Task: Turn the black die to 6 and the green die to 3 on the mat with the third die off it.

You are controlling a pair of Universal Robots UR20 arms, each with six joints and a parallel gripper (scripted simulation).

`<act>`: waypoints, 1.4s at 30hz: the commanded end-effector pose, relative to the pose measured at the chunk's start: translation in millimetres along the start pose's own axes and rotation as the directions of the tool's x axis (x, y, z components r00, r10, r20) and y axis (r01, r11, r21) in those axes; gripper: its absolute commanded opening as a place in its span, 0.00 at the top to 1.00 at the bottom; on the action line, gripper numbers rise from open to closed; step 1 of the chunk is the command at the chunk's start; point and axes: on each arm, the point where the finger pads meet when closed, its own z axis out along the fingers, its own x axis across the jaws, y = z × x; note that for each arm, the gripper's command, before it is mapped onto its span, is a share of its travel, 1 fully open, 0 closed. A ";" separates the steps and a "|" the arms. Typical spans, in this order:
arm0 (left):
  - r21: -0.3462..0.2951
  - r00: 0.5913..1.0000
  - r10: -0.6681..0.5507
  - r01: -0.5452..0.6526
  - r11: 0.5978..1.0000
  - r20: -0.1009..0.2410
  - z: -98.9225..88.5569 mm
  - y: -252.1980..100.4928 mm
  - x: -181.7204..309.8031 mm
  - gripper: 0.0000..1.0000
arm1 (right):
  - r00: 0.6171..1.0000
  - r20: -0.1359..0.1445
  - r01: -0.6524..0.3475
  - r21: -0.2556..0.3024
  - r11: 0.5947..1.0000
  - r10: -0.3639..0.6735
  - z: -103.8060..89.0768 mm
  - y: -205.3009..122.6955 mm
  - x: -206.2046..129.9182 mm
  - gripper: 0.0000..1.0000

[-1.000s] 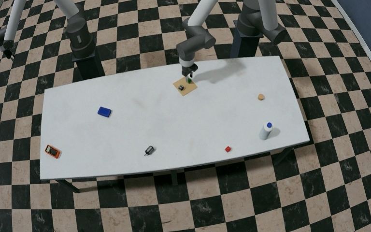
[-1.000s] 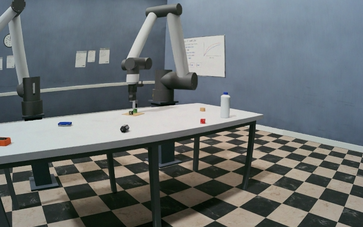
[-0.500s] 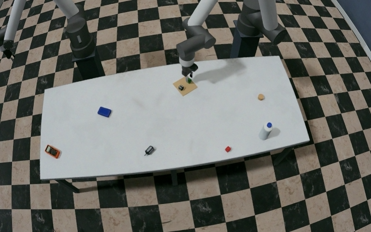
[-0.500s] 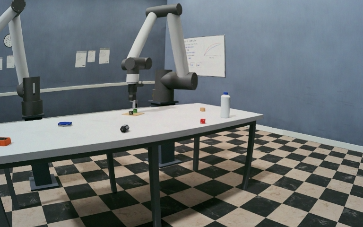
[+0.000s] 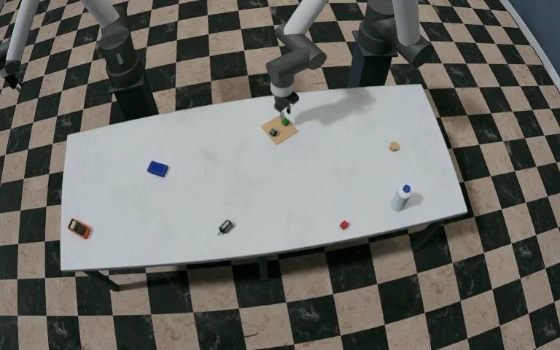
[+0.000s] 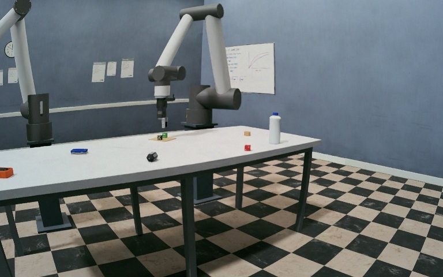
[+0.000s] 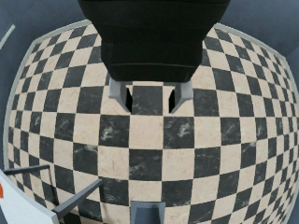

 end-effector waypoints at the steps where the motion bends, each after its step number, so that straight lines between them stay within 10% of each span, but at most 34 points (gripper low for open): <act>1: 0.000 1.000 0.000 0.000 1.000 -0.001 -8.7 0.1 0.5 0.13 | 1.000 0.000 0.000 -0.001 1.000 0.000 -0.6 0.5 0.1 0.00; 8: -0.015 1.000 0.000 0.000 1.000 0.000 -9.9 -0.1 0.4 0.13 | 1.000 0.000 0.000 -0.001 1.000 0.000 -0.6 0.5 0.1 0.00; 16: -0.228 1.000 0.000 0.000 0.974 0.000 -9.3 -2.5 0.3 0.13 | 1.000 0.000 0.000 -0.001 1.000 0.000 -0.6 0.5 0.1 0.00; 42: -0.513 1.000 0.000 -0.001 0.858 0.000 -8.3 -5.7 0.4 0.13 | 1.000 0.000 0.000 -0.001 1.000 0.000 -0.6 0.5 0.1 0.00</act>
